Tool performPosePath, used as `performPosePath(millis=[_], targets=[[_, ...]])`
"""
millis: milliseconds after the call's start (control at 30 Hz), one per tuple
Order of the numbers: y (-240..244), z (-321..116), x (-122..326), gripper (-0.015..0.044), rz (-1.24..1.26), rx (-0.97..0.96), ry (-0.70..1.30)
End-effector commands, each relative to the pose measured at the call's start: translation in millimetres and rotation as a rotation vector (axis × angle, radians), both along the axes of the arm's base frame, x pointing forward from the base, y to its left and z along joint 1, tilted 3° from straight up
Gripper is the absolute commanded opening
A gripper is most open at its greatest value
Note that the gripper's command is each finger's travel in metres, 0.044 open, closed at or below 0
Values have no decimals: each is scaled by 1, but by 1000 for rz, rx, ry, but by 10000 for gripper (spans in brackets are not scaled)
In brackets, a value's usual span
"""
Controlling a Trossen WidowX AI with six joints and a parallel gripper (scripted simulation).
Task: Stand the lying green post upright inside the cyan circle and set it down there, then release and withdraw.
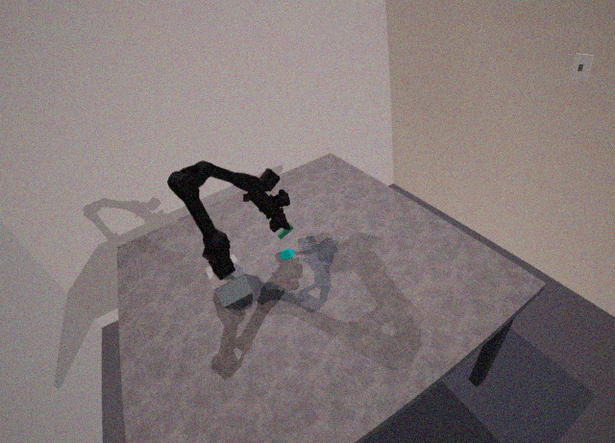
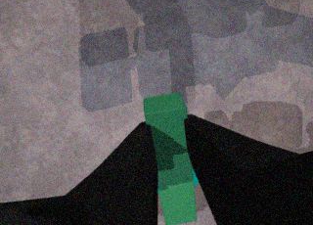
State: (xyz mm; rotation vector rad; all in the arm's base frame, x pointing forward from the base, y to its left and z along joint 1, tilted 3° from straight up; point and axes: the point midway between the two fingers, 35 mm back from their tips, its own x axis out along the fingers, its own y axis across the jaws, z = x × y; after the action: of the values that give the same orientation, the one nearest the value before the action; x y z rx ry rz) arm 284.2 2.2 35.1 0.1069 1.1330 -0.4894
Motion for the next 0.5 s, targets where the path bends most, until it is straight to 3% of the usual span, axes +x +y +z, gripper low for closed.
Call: performPosePath(millis=[0, 467], targets=[[0, -3, -1, 23, 2, -19, -18], [4, -6, 1, 23, 26, -79, -99]])
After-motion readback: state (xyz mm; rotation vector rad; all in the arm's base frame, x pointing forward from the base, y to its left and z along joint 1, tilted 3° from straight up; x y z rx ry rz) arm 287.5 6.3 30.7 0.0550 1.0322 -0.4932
